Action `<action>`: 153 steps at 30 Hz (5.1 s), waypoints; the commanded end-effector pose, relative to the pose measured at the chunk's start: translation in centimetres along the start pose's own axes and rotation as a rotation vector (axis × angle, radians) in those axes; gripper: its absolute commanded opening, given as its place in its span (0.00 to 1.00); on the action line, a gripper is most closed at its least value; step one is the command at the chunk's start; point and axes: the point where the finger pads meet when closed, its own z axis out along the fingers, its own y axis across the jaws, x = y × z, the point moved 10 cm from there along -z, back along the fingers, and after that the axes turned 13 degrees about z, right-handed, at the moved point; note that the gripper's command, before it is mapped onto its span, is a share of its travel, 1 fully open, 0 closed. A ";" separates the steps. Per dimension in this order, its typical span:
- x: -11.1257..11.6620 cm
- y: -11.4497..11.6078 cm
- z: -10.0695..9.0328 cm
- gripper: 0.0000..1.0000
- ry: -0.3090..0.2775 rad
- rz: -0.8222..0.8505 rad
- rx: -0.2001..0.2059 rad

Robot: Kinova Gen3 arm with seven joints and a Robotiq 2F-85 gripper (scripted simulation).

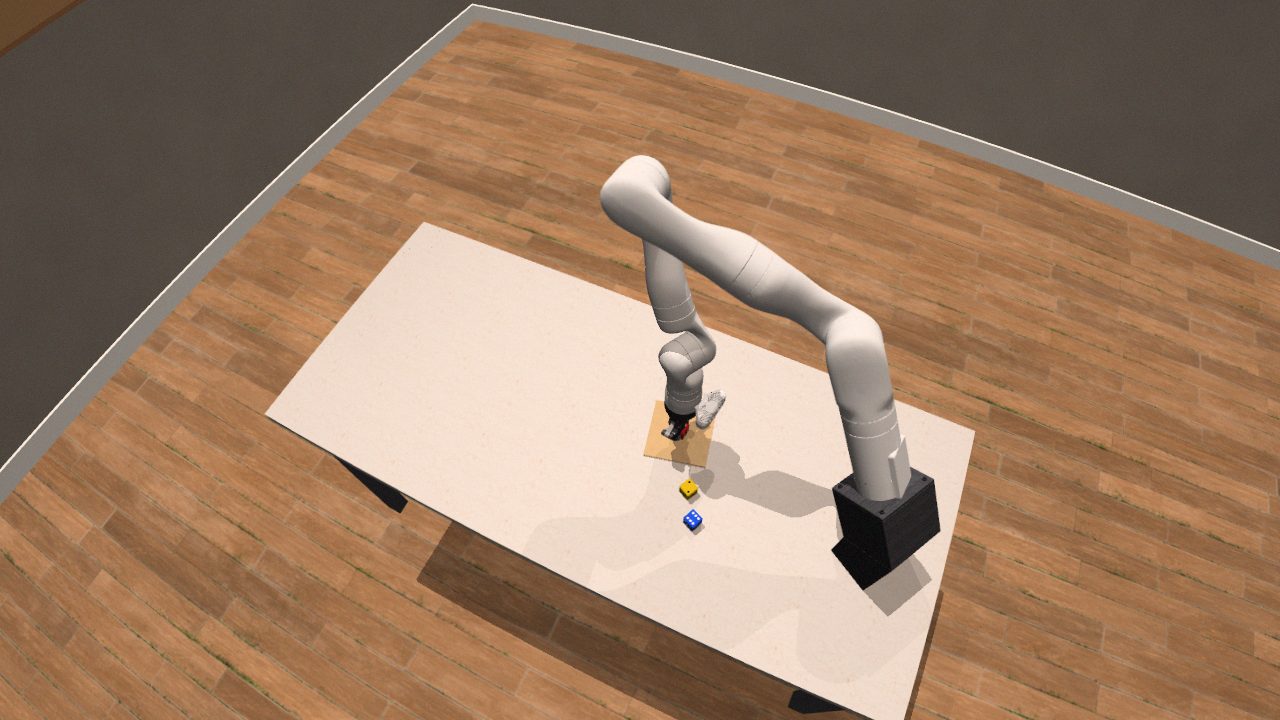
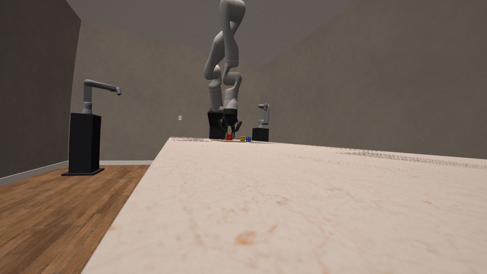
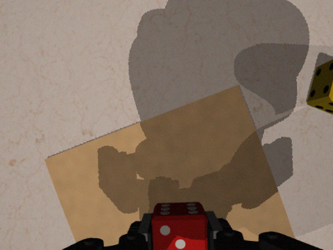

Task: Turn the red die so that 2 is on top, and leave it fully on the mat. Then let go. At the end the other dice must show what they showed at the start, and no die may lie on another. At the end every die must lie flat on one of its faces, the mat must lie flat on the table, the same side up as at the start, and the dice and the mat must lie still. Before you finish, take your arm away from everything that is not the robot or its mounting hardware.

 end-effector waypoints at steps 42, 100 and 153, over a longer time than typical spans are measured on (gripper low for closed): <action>0.1 -0.1 0.0 0.26 -0.001 -0.006 0.000; 0.1 -0.1 0.4 0.26 -0.001 -0.006 0.000; 0.1 -0.1 0.4 0.34 -0.001 -0.006 0.000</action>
